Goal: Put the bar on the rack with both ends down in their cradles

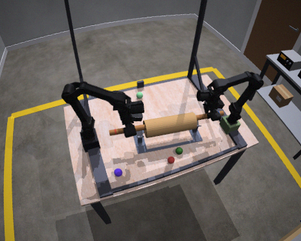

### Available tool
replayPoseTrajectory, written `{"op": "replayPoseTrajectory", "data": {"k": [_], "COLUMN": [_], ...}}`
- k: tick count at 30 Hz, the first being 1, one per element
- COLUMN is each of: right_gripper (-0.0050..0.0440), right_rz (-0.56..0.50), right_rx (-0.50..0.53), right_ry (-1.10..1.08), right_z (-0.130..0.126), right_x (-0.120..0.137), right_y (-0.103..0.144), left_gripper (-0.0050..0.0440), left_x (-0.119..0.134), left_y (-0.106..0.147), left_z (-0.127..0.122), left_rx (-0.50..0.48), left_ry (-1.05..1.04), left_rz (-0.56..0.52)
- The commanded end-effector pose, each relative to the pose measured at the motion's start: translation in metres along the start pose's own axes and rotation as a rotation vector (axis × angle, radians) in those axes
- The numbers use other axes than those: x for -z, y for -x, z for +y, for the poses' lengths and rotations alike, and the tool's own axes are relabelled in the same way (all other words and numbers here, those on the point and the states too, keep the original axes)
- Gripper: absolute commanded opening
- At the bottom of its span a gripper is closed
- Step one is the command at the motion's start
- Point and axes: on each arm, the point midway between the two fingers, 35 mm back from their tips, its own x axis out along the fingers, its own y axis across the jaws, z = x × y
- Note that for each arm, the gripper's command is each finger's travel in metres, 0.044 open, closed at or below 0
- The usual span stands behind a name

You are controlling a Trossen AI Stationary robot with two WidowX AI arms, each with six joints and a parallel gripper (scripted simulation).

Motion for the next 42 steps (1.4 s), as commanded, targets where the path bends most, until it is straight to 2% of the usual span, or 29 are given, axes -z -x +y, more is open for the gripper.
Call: {"op": "replayPoseTrajectory", "data": {"k": [1,9,10,12,13,25,29,30,42], "right_gripper": [0.0050,0.0050,0.0050,0.0050,0.0050,0.0050,0.0050,0.0050,0.0050], "right_rz": [-0.031,-0.010,-0.041,-0.041,-0.008,-0.009,-0.040,-0.008,-0.011], "right_rx": [0.007,0.002,0.009,0.009,0.002,0.002,0.009,0.002,0.003], "right_ry": [0.000,-0.001,0.000,0.000,-0.002,-0.001,0.000,-0.002,-0.001], "right_z": [-0.001,-0.001,-0.002,-0.002,-0.001,-0.001,-0.002,-0.001,-0.002], "right_x": [-0.002,0.001,-0.004,-0.004,0.002,0.005,0.000,0.006,0.008], "right_y": [0.002,-0.013,-0.003,-0.003,-0.016,-0.031,-0.023,-0.036,-0.049], "left_gripper": [0.0050,0.0050,0.0050,0.0050,0.0050,0.0050,0.0050,0.0050,0.0050], "left_x": [-0.002,-0.002,0.001,0.001,-0.002,-0.002,0.001,-0.002,-0.002], "left_y": [-0.002,-0.015,-0.007,-0.007,-0.018,-0.034,-0.028,-0.038,-0.052], "left_z": [0.000,0.001,0.001,0.001,0.000,0.000,0.001,0.000,0.001], "left_rx": [-0.001,0.000,-0.003,-0.003,0.000,0.000,-0.002,0.001,0.001], "left_ry": [0.005,0.005,0.005,0.005,0.002,0.005,0.005,0.002,0.005], "left_rz": [0.014,-0.001,0.022,0.022,-0.001,-0.002,0.021,-0.002,-0.003]}}
